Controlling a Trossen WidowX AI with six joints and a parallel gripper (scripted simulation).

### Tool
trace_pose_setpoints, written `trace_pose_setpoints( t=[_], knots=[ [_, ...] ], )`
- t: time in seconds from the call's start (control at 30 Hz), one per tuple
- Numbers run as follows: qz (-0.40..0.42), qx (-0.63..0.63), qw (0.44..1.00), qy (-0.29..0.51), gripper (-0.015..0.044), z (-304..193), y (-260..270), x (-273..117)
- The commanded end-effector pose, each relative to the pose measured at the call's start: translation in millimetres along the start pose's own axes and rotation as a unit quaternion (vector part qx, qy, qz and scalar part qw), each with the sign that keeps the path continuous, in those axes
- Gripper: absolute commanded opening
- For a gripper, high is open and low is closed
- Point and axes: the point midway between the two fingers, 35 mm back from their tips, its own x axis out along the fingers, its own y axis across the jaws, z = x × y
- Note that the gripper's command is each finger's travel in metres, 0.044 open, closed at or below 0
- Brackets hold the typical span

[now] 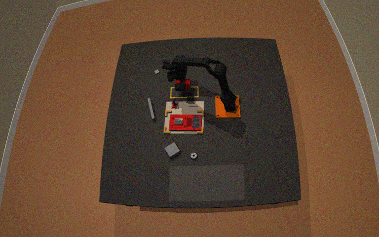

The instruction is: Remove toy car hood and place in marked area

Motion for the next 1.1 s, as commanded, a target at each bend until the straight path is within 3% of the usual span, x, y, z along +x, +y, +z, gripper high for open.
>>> trace_pose_setpoints(
  t=[0.0, 1.07],
  knots=[
    [0.002, -0.002, 1.000, 0.001, 0.0000, -0.2, 0.4, 3.8],
    [0.002, -0.002, 1.000, 0.001, 0.0000, 0.5, 0.2, 27.8]
  ],
)
